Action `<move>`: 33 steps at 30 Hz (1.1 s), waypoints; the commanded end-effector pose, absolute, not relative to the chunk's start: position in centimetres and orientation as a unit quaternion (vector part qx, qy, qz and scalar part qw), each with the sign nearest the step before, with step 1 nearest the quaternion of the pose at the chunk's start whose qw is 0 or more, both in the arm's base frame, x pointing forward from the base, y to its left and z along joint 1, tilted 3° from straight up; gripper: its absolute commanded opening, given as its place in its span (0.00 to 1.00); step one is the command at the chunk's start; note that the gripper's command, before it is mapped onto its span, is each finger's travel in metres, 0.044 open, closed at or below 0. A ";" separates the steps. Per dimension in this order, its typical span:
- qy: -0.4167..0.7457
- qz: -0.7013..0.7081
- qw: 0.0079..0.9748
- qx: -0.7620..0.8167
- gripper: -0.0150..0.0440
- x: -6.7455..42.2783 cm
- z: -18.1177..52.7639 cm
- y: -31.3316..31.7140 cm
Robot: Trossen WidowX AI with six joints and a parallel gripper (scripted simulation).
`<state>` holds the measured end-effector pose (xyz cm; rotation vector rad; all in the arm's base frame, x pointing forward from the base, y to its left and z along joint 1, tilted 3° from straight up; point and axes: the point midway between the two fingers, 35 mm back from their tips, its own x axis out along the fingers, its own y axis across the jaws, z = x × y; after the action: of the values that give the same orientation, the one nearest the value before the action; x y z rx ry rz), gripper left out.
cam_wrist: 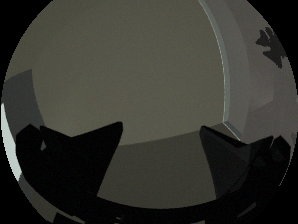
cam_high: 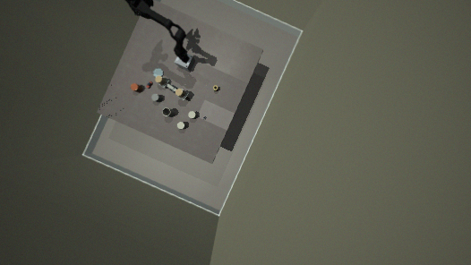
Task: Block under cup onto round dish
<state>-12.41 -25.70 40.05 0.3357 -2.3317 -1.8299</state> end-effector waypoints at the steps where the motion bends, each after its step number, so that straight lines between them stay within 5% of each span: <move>1: -0.778 -0.613 0.081 0.114 0.98 -12.3 40.0 -25.7; 33: -0.452 -0.727 0.391 0.337 1.00 3.3 35.3 -28.5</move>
<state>1.56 -28.87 35.86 0.8288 -1.2767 -1.8833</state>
